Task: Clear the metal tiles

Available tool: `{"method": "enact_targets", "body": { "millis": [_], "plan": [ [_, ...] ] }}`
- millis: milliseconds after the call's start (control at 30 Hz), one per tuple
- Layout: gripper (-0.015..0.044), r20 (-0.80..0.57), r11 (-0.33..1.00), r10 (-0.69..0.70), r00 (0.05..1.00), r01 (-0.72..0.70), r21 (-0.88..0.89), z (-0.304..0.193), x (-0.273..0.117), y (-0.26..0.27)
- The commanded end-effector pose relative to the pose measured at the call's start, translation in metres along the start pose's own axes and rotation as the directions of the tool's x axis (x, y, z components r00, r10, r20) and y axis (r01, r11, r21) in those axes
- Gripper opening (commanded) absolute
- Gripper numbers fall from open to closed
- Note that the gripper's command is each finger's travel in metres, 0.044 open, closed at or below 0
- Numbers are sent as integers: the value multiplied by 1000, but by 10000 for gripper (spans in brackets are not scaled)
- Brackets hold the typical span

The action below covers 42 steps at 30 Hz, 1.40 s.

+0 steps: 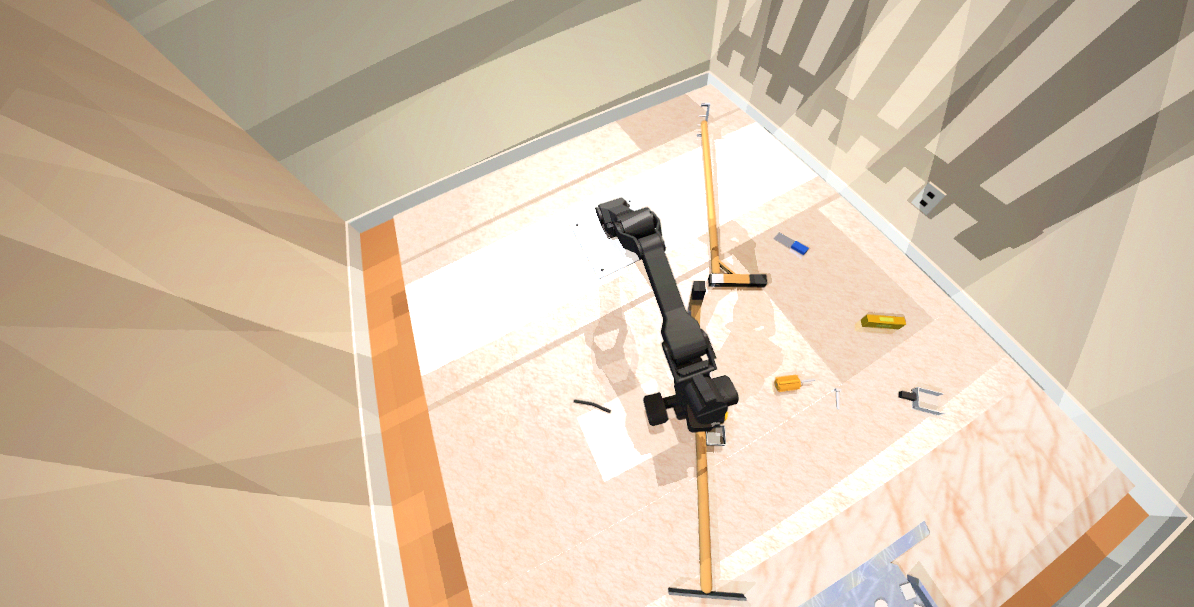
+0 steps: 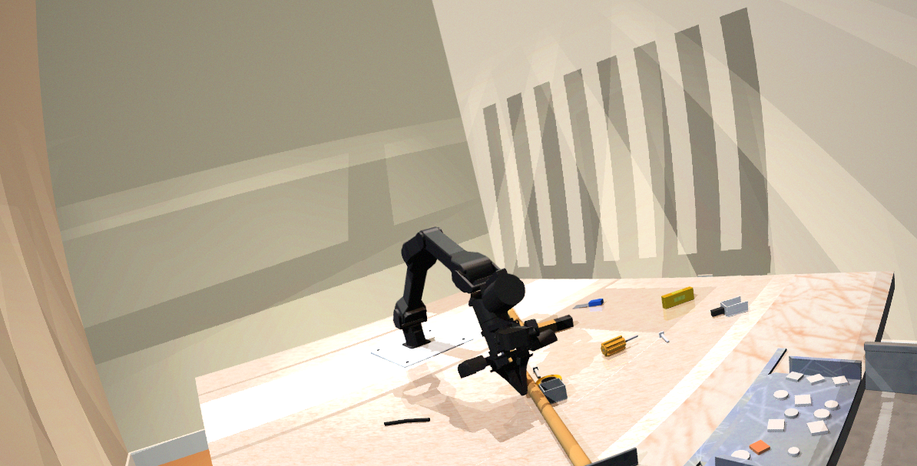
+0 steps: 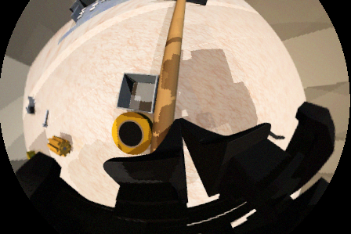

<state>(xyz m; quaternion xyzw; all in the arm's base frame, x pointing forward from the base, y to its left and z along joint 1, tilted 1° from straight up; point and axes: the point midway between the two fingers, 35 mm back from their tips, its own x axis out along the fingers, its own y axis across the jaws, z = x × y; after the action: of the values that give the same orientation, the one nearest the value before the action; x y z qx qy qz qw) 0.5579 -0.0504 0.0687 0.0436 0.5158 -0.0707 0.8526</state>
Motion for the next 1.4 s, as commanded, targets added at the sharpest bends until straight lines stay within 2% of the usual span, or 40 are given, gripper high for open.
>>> {"method": "enact_targets", "body": {
  "millis": [0, 1367],
  "plan": [
    [0, -2, 1000, 4, 1000, -4, 1, 0, 3, 7],
    [0, 0, 1000, 7, 1000, -7, 3, 9, 7, 46]
  ]
}}
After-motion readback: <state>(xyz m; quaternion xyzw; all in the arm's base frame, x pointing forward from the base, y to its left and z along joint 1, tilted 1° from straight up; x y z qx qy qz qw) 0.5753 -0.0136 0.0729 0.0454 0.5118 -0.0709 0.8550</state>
